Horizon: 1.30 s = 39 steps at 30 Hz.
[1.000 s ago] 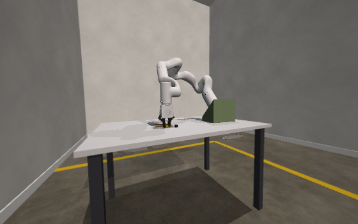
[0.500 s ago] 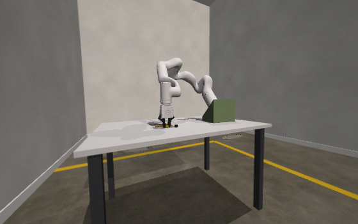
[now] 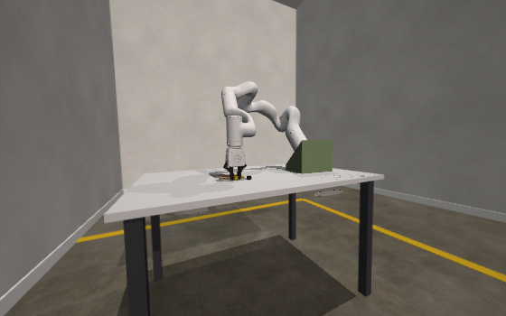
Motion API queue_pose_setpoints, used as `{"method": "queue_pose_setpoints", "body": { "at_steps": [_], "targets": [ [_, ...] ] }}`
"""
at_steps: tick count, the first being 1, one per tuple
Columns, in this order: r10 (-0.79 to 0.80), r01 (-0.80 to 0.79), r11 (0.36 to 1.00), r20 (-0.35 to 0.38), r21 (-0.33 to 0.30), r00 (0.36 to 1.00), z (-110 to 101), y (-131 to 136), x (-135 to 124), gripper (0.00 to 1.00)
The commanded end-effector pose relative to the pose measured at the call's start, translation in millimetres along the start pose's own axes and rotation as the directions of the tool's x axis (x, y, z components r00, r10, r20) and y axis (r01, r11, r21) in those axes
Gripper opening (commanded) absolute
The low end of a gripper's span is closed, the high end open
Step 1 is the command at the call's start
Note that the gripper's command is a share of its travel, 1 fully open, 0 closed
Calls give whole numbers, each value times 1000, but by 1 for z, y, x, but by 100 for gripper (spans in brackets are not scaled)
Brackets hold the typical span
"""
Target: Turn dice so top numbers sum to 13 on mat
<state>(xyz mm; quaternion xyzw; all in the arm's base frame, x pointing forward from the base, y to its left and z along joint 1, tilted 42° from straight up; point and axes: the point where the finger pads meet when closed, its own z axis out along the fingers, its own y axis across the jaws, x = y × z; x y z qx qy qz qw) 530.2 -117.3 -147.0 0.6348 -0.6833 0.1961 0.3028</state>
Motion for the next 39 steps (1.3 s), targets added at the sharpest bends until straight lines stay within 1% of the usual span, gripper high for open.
{"method": "queue_pose_setpoints", "body": {
  "at_steps": [1, 5, 6, 39],
  "targets": [
    [1, -1, 1000, 0, 2, 1000, -1, -1, 0, 36],
    [1, -1, 1000, 0, 2, 1000, -1, -1, 0, 36],
    [1, -1, 1000, 0, 2, 1000, -1, -1, 0, 15],
    [1, -1, 1000, 0, 2, 1000, -1, -1, 0, 15]
  ]
}}
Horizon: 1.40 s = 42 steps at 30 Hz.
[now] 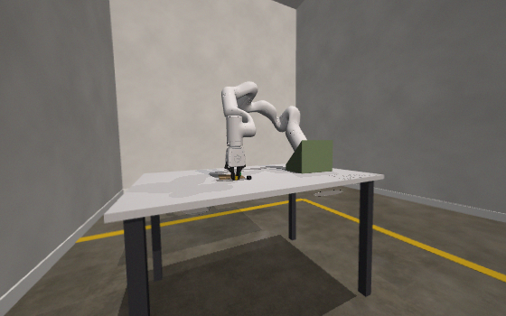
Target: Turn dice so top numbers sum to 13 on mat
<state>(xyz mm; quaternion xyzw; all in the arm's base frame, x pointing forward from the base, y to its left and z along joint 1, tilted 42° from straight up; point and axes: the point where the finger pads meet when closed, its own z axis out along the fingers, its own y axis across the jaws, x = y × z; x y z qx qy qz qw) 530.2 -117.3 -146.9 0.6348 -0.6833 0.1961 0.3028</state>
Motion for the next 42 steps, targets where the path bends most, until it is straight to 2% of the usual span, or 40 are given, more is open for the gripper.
{"method": "queue_pose_setpoints", "body": {
  "at_steps": [1, 9, 18, 22, 35, 37, 39, 40, 41, 42],
  "targets": [
    [1, -1, 1000, 0, 2, 1000, -1, -1, 0, 15],
    [1, -1, 1000, 0, 2, 1000, -16, -1, 0, 15],
    [1, -1, 1000, 0, 2, 1000, -79, -1, 0, 15],
    [1, -1, 1000, 0, 2, 1000, -97, -1, 0, 15],
    [2, -2, 1000, 0, 2, 1000, -101, -1, 1, 15],
    [34, -34, 999, 1, 2, 999, -102, 1, 22, 15],
    [95, -95, 995, 1, 2, 995, -104, 8, 61, 15],
    [95, -95, 995, 1, 2, 995, -104, 8, 61, 15],
    [124, -124, 992, 1, 2, 992, -105, 12, 80, 15],
    [124, -124, 992, 1, 2, 992, -105, 12, 80, 15]
  ]
}}
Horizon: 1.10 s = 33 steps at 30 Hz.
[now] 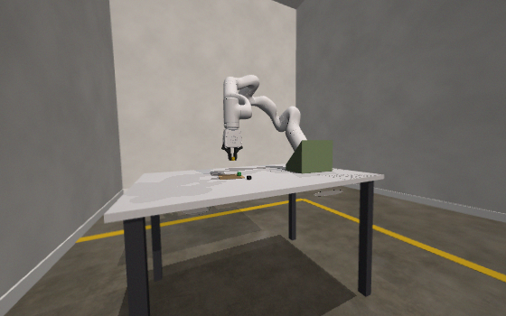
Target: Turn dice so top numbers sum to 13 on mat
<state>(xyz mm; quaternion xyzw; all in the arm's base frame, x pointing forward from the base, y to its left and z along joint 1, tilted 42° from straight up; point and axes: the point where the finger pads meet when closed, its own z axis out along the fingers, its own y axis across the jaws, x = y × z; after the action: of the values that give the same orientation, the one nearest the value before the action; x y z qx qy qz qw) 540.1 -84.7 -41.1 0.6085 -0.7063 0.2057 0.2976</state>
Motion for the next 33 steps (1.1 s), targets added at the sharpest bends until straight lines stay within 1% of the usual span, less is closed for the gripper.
{"method": "queue_pose_setpoints", "body": {
  "at_steps": [1, 2, 3, 4, 18, 21, 26, 33],
  "targets": [
    [52, -52, 999, 3, 7, 999, -4, 3, 35, 15],
    [73, -73, 997, 3, 7, 997, -4, 6, 48, 15],
    [83, -83, 997, 3, 7, 997, -4, 7, 54, 15],
    [84, -84, 996, 3, 7, 996, -4, 7, 56, 15],
    [84, -84, 996, 3, 7, 996, -3, 7, 56, 15],
    [84, -84, 996, 3, 6, 996, 0, 7, 56, 15],
    [84, -84, 996, 3, 6, 996, 13, 7, 55, 15],
    [84, -84, 996, 3, 6, 996, 44, 7, 55, 15]
  ]
}}
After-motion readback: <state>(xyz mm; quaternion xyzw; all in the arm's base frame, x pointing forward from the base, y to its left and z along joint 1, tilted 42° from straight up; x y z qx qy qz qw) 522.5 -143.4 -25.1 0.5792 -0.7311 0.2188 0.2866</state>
